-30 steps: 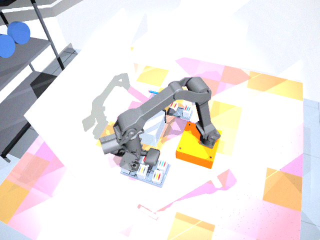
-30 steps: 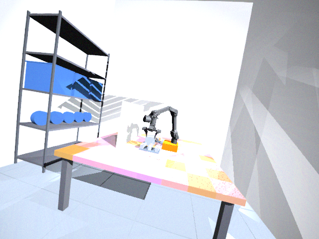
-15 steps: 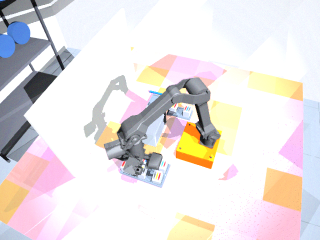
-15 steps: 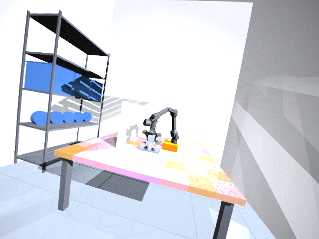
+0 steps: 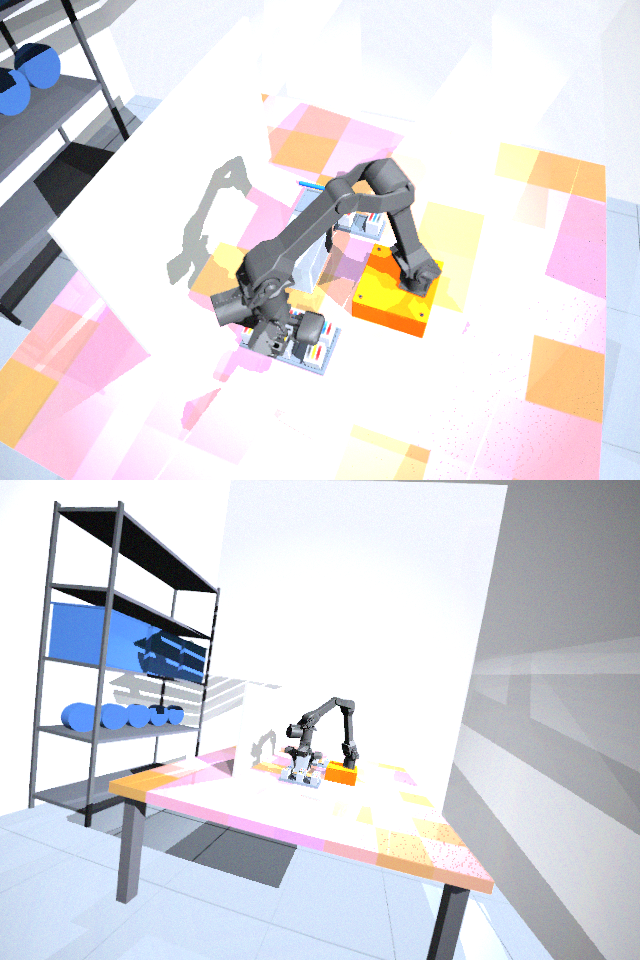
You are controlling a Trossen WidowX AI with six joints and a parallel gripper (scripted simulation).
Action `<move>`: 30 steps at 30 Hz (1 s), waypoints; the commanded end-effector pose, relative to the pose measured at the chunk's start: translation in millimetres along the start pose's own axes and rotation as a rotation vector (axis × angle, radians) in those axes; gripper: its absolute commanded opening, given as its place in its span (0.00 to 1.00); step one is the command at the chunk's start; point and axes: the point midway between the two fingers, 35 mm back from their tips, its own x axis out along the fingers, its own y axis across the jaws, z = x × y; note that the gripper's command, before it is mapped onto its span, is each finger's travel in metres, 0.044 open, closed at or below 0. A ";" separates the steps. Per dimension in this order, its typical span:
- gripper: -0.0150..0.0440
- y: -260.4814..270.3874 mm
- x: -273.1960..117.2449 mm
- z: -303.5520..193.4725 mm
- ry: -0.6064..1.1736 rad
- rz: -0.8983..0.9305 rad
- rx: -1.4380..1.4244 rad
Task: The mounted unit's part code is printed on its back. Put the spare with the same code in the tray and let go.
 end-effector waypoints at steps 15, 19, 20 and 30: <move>0.76 1.3 30.5 -2.2 0.001 0.001 -0.007; 0.76 1.8 37.1 -2.8 0.001 0.001 -0.007; 0.76 1.9 38.7 -3.0 0.001 0.001 -0.007; 0.76 3.6 53.7 -4.9 0.002 0.001 -0.007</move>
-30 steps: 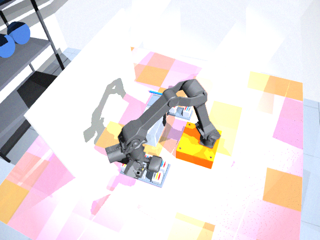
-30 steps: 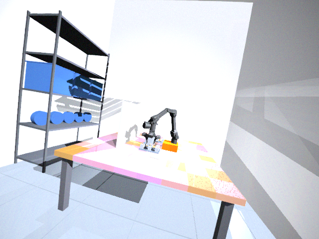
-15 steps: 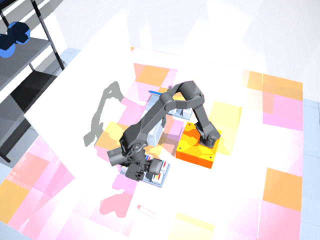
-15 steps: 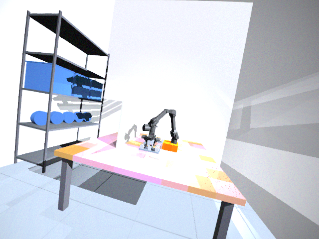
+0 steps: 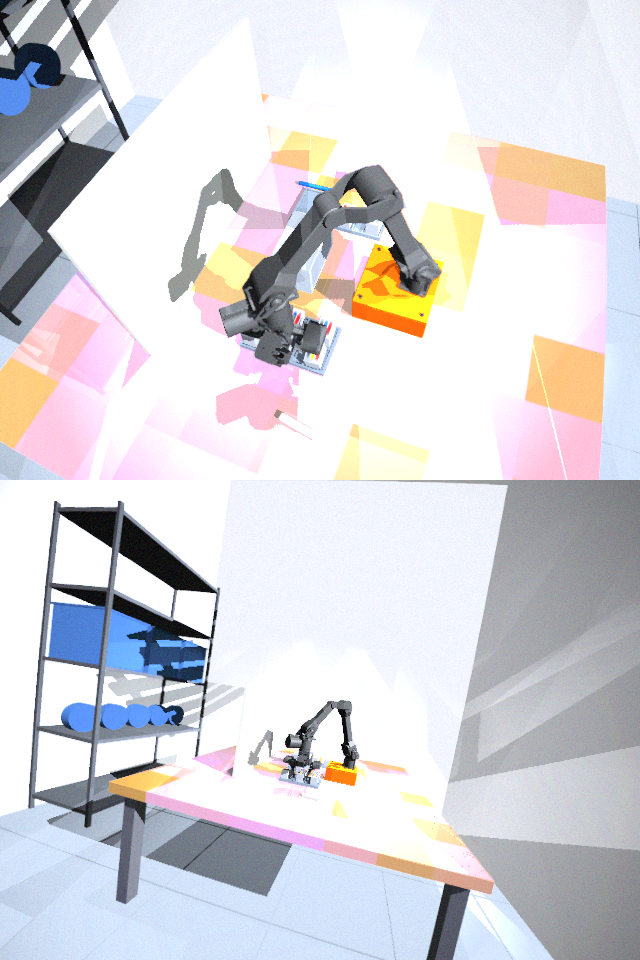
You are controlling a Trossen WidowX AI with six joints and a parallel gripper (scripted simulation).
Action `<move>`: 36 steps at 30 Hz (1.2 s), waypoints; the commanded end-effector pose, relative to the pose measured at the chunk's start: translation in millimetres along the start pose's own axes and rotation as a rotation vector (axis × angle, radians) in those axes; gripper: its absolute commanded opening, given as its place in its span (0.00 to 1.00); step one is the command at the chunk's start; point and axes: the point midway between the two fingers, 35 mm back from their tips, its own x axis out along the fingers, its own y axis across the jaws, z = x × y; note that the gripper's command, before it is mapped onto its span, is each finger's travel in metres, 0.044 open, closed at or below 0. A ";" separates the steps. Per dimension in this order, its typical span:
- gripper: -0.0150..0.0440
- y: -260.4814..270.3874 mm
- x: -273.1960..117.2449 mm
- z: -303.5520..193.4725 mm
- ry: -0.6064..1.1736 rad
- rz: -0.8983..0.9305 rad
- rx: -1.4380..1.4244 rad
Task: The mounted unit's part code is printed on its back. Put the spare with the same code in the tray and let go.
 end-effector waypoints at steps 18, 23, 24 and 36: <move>0.34 0.9 3.2 -0.9 0.001 0.002 0.000; 0.25 0.9 3.2 -0.9 0.001 0.002 0.000; 0.25 0.9 3.2 -0.9 0.001 0.002 0.000; 0.25 -0.3 -62.3 0.1 0.001 0.001 -0.005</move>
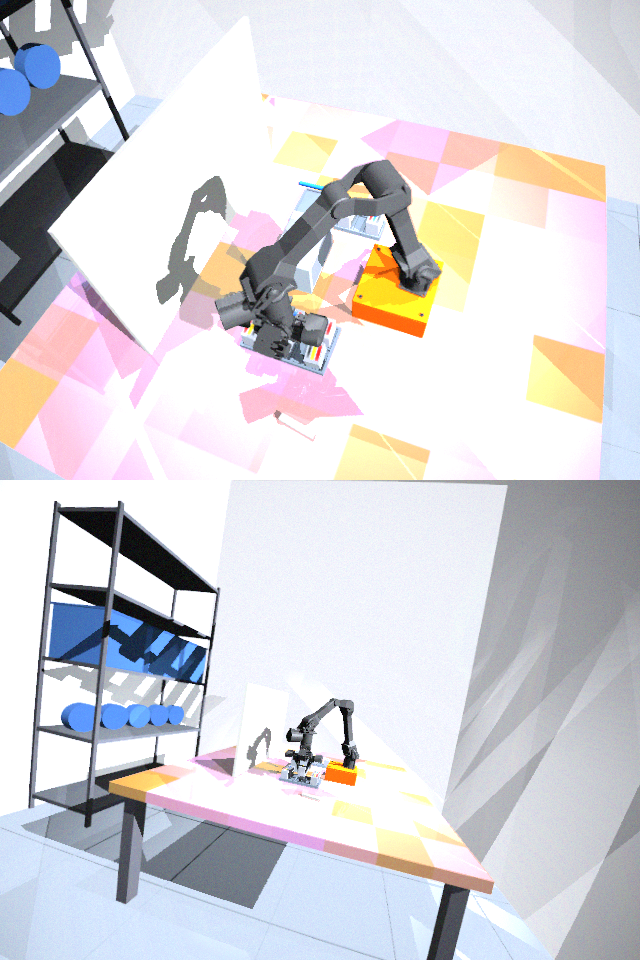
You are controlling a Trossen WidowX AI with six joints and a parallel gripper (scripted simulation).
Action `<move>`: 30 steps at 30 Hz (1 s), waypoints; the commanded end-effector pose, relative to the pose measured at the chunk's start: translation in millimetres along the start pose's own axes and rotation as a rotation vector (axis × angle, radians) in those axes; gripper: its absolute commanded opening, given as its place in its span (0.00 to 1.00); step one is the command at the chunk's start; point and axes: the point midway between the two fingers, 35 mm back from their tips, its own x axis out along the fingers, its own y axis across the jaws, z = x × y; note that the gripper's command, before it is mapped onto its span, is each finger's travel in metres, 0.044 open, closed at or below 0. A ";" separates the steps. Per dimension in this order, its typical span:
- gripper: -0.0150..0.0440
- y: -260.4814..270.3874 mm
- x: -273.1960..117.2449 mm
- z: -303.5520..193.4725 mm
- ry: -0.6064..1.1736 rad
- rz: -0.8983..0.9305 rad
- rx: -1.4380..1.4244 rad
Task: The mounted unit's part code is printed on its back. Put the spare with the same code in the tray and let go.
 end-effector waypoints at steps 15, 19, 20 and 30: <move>0.25 -7.0 -70.1 5.3 -0.022 -0.025 0.001; 0.25 -8.2 -88.1 6.3 -0.021 -0.023 -0.001; 0.25 -8.3 -92.6 6.4 -0.021 -0.023 -0.002; 0.25 -9.0 -117.0 4.6 -0.020 -0.019 -0.006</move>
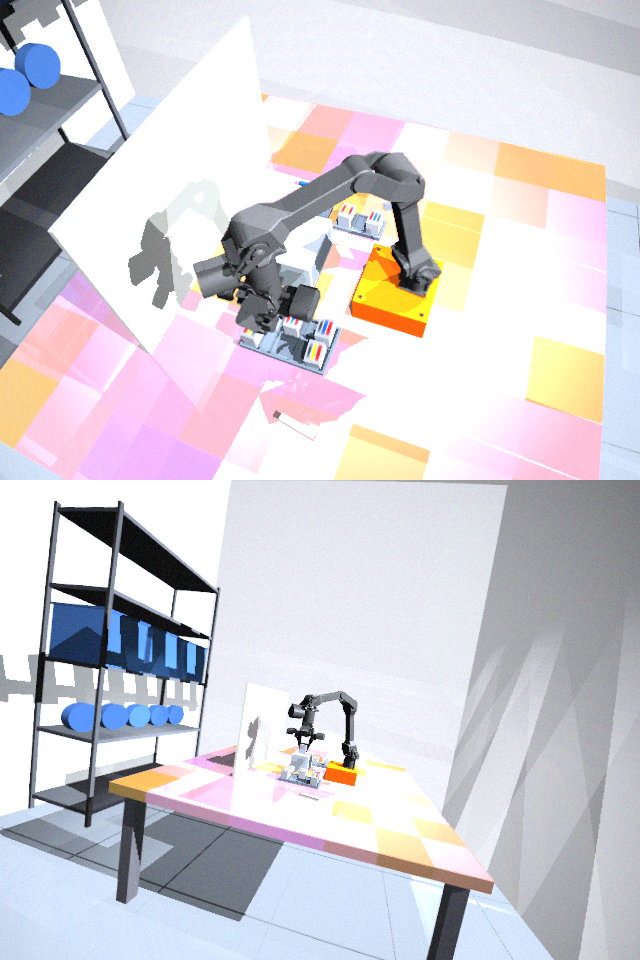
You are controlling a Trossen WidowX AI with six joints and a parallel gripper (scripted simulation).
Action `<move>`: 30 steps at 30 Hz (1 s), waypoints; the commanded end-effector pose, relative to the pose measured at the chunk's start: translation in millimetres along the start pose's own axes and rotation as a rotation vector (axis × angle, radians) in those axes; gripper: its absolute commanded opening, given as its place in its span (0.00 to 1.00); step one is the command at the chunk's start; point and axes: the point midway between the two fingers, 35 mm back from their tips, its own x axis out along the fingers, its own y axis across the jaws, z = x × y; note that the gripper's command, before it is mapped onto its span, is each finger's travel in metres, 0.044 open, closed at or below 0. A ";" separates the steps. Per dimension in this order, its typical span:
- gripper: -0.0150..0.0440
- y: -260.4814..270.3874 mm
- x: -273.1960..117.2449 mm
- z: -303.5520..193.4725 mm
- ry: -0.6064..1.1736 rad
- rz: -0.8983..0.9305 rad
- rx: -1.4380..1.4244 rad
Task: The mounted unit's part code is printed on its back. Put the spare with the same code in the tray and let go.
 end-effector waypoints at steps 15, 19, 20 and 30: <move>0.25 -44.8 -3.8 -55.7 -0.010 -0.008 0.001; 0.25 -57.8 -4.3 -75.4 -0.008 -0.011 0.002; 0.25 -60.8 -4.4 -80.6 -0.008 -0.011 0.002; 0.25 -86.2 -5.6 -134.7 -0.006 -0.023 0.015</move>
